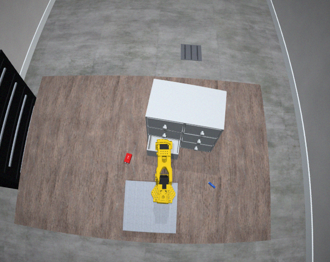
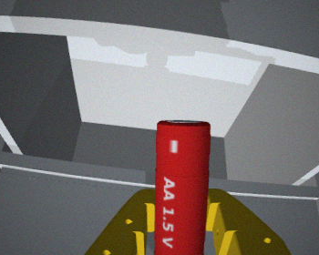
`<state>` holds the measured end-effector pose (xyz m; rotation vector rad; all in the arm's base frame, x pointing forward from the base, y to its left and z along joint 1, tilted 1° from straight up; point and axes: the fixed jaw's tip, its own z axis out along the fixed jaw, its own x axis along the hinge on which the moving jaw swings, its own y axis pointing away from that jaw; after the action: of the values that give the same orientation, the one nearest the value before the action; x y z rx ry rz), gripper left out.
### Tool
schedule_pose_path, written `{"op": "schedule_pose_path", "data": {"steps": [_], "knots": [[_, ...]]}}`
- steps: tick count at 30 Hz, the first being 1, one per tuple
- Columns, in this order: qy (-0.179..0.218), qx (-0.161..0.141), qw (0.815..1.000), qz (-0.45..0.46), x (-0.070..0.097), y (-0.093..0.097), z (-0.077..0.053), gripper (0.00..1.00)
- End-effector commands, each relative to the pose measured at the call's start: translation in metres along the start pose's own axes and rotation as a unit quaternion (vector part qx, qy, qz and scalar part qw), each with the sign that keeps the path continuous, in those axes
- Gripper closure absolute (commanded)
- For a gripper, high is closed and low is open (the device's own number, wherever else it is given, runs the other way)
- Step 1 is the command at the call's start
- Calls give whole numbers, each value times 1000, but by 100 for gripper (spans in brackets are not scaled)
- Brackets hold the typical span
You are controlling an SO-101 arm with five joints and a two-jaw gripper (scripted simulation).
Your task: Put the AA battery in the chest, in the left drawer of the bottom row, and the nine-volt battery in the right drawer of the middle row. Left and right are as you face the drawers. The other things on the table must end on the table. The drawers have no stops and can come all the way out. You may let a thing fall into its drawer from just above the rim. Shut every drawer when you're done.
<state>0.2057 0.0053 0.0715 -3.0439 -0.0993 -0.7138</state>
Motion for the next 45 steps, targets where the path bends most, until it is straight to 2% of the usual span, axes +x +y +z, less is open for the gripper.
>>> {"op": "schedule_pose_path", "data": {"steps": [1, 22, 30, 39, 43, 45], "knots": [[36, 4, 999, -2, 16, -3, -8, 100], [34, 4, 999, -2, 15, -3, -8, 100], [34, 3, 999, 0, -1, -2, 17, 100], [34, 3, 999, 0, -1, -2, 17, 100], [36, 2, 999, 1, -9, -1, 27, 100], [36, 2, 999, 1, -9, -1, 27, 100]]}}
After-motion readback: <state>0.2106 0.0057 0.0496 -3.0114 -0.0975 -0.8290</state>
